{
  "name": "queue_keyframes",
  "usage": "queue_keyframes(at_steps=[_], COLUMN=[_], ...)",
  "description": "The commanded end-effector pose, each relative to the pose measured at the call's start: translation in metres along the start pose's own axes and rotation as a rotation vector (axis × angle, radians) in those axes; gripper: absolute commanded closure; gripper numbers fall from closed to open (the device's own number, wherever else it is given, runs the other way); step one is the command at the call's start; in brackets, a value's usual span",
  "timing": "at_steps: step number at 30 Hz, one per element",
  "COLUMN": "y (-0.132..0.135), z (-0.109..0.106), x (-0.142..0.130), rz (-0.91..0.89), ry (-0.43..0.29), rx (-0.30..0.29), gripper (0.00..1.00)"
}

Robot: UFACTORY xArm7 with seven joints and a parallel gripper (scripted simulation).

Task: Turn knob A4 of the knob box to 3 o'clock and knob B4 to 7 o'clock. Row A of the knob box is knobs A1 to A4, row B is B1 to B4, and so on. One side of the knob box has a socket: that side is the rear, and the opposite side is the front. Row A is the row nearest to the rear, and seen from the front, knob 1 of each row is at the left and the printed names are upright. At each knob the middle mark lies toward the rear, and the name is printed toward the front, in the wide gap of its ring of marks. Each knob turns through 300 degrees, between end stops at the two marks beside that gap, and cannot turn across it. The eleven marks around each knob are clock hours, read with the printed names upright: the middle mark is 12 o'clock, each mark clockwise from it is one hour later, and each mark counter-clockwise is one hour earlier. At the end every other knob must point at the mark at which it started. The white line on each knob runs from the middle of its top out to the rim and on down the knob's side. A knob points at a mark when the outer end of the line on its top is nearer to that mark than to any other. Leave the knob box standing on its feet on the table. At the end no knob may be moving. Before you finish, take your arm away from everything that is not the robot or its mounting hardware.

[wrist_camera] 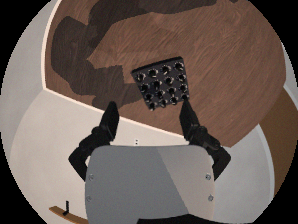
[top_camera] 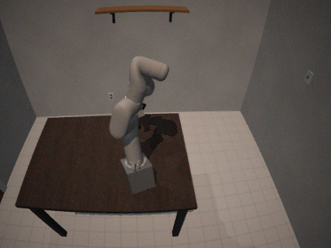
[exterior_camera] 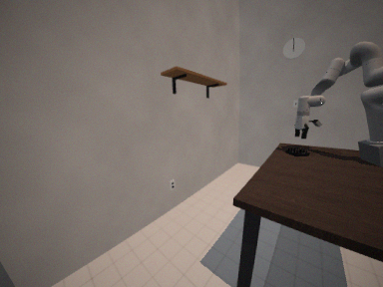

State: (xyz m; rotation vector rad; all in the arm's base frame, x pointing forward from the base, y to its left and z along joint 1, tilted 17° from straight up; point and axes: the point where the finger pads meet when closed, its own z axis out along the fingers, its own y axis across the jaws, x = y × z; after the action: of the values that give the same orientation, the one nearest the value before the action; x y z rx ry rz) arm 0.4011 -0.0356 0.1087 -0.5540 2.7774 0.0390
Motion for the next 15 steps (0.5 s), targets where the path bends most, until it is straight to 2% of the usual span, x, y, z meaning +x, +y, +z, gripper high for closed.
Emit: queue_keyframes(at_steps=[1, 8, 15], y=[0.006, 0.006, 0.006], z=[-0.041, -0.068, -0.072], x=[0.008, 0.008, 0.008], rz=[0.001, 0.001, 0.001], ry=[0.009, 0.009, 0.009], rx=[0.003, 0.003, 0.003], gripper=[0.00, 0.00, 0.00])
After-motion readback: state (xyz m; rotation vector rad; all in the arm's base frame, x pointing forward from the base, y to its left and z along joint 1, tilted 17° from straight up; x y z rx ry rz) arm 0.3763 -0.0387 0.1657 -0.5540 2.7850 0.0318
